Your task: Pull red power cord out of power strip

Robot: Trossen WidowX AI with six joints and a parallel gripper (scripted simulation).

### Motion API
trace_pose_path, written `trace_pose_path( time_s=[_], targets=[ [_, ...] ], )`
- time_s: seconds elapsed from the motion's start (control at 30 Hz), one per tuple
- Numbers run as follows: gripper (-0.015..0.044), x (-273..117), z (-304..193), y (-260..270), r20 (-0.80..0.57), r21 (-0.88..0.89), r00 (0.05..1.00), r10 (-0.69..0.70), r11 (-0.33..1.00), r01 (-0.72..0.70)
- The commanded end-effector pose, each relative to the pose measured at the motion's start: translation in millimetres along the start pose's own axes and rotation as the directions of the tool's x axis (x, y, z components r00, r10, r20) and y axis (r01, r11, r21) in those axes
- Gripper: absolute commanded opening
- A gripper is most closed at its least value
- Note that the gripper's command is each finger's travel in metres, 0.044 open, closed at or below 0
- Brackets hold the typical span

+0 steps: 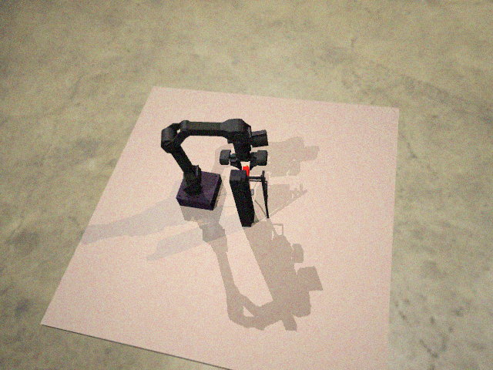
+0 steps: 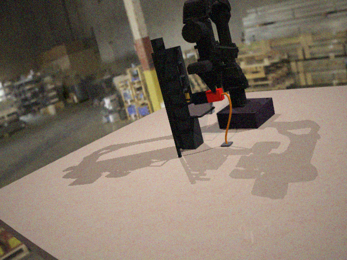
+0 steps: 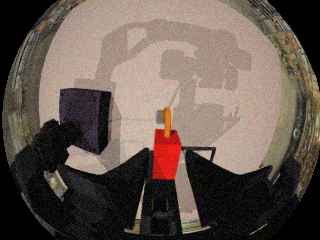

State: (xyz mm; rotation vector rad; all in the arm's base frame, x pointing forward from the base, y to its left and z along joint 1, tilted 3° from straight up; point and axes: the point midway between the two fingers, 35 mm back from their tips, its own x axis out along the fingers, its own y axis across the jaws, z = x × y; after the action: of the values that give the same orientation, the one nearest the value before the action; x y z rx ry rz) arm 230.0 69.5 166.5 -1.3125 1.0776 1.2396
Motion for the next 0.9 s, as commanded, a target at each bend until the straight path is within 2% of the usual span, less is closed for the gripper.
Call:
trace_pose_path(
  time_s=[0.0, 0.23, 0.4, 0.87],
  targets=[
    [0.0262, 1, 0, 1, 0.003, -0.004, 1.0, 0.001, 1.0, -0.001],
    [0.044, -3, 17, -1, 0.005, -0.004, 1.0, 0.001, 1.0, -0.001],
    [0.044, -11, 58, 1, 0.01, -0.004, 1.0, 0.001, 1.0, -0.001],
    [0.044, -12, 60, 1, 0.01, -0.004, 1.0, 0.001, 1.0, -0.001]
  ],
)
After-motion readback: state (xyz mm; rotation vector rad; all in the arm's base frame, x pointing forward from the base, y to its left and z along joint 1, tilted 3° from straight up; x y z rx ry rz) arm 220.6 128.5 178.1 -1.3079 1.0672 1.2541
